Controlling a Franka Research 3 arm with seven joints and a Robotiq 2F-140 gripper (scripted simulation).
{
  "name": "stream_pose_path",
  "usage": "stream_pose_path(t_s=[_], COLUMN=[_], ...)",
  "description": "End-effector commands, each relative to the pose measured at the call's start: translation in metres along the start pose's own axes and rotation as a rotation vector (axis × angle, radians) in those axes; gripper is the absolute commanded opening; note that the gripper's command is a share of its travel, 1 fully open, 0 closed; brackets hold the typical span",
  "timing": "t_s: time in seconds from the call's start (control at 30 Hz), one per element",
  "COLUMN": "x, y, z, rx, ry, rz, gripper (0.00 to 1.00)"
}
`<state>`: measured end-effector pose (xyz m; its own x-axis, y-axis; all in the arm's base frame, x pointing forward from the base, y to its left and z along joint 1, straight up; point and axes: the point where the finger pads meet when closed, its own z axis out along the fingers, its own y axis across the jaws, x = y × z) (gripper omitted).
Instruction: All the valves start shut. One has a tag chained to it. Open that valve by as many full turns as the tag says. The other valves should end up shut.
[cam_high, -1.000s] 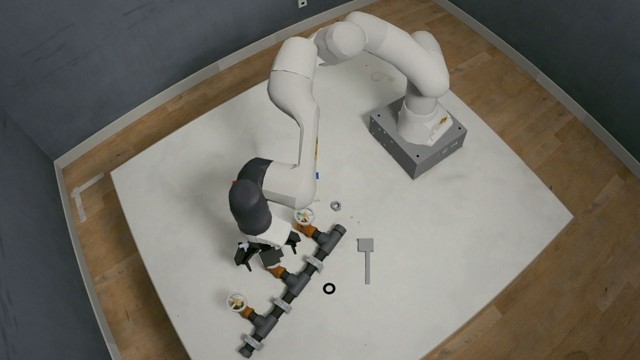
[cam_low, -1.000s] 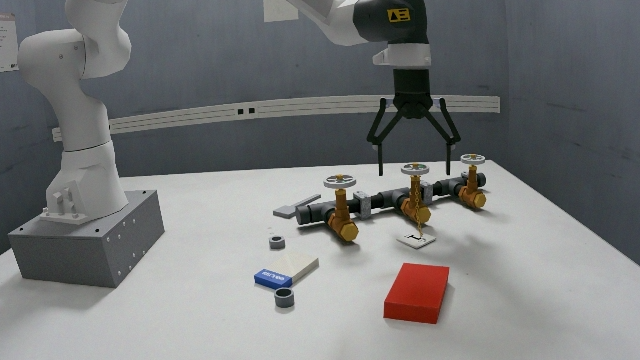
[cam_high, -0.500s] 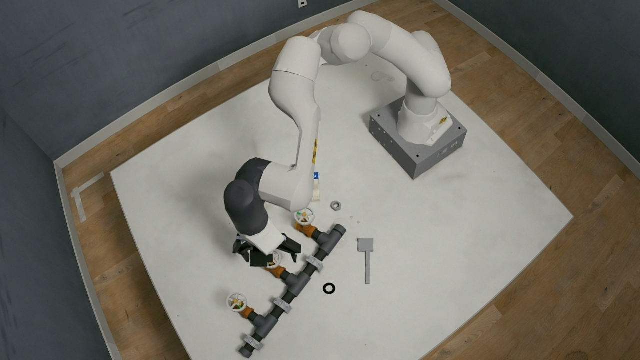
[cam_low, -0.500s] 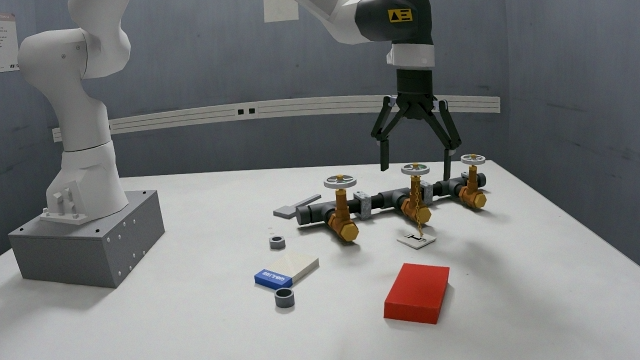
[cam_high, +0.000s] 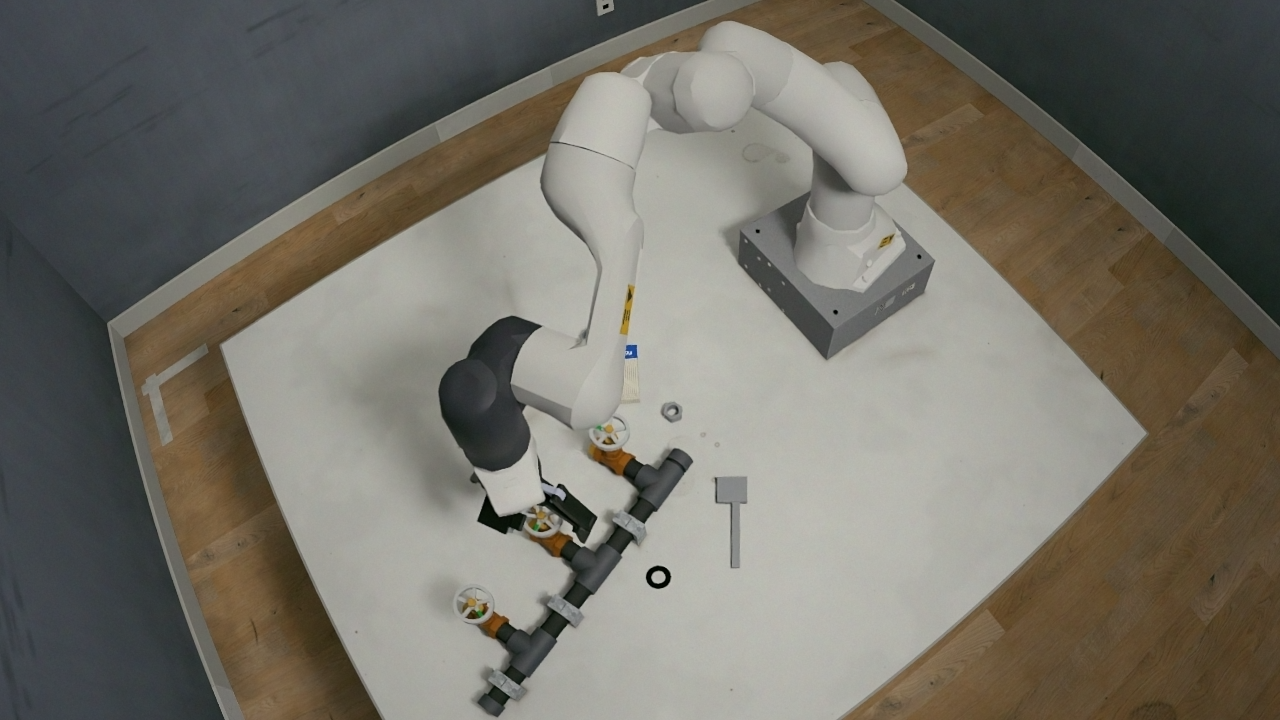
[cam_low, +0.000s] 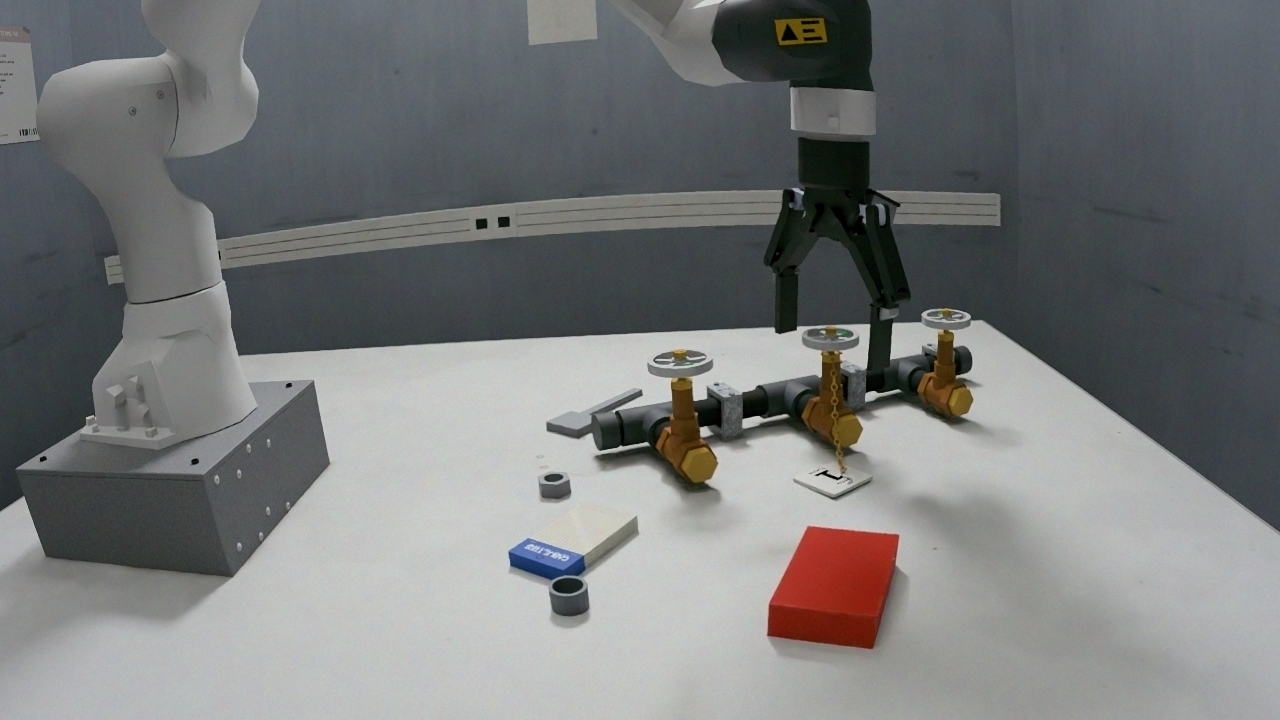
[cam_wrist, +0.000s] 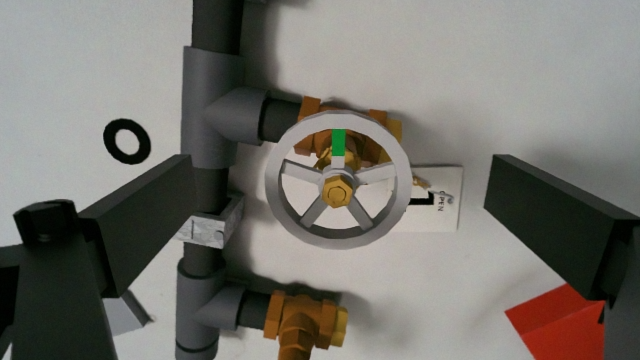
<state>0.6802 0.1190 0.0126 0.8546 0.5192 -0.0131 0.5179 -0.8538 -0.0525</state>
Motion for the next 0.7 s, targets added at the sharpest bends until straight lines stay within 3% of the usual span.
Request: stream_pose_path(t_s=[0.0, 0.67], x=[0.0030, 0.0030], y=[-0.0022, -0.0022], z=[-0.0014, -0.0014], rx=[-0.002, 0.028], ry=[0.012, 0.008], rz=[0.279, 0.851], gripper=[1.00, 1.00])
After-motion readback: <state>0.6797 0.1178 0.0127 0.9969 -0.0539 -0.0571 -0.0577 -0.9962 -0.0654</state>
